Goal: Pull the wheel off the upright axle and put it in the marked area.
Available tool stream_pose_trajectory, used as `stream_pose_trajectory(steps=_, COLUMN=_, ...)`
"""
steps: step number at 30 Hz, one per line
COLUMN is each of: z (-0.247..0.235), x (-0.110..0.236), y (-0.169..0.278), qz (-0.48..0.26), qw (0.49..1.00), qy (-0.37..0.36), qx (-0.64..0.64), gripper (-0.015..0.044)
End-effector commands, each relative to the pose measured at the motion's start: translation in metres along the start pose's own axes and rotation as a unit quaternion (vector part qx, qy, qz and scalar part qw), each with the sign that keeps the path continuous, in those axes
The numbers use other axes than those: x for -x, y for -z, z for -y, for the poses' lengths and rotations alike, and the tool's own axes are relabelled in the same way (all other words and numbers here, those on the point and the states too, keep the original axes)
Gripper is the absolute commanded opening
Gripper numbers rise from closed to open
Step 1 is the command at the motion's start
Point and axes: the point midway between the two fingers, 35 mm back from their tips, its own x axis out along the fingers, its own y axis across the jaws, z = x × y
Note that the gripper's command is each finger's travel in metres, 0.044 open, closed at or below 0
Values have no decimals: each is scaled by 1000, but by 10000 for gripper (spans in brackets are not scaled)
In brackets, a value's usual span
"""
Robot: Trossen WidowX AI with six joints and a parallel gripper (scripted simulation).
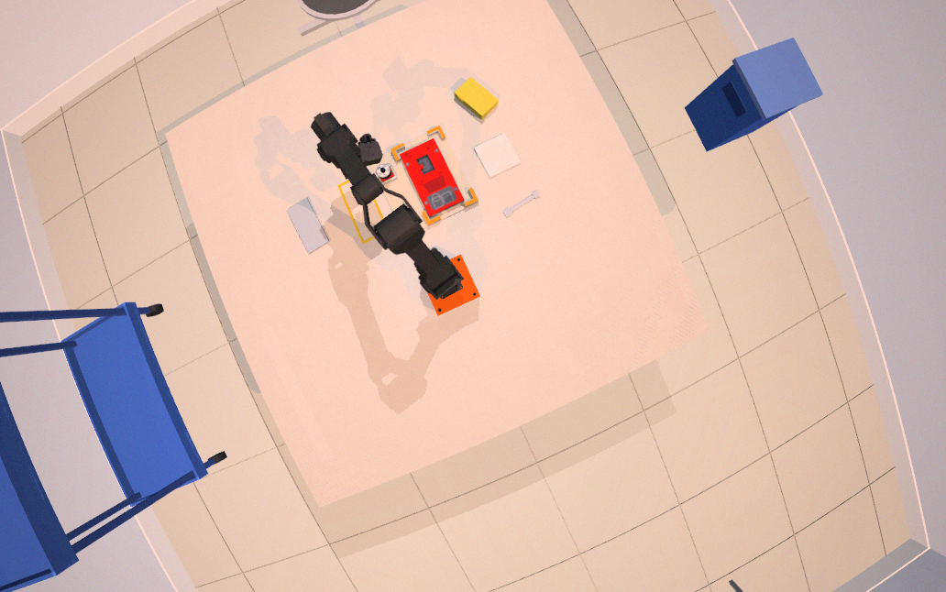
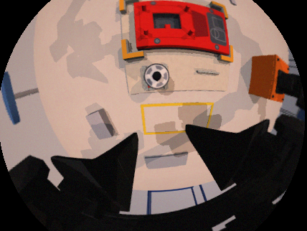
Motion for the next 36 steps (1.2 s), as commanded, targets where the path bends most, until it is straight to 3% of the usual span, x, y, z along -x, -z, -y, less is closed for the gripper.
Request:
stream_pose_trajectory(steps=1, z=0, x=12, y=-45, qz=43, qw=999, qy=23, qx=-25, gripper=300)
stream_pose_trajectory(steps=5, z=3, x=20, y=-70, qz=65, qw=996, qy=39, qx=-38, gripper=300)
stream_pose_trajectory(steps=14, z=0, x=18, y=-62, qz=64, qw=996, qy=39, qx=-38, gripper=300)
stream_pose_trajectory(steps=26, z=5, x=-50, y=-70, qz=64, qw=996, qy=39, qx=-38, gripper=300)
stream_pose_trajectory(steps=31, z=6, x=-55, y=-70, qz=64, qw=996, qy=39, qx=-38, gripper=300)
stream_pose_trajectory(steps=34, z=7, x=-51, y=-69, qz=62, qw=996, qy=44, qx=-36, gripper=221)
stream_pose_trajectory(steps=36, z=7, x=-51, y=-69, qz=62, qw=996, qy=44, qx=-36, gripper=208)
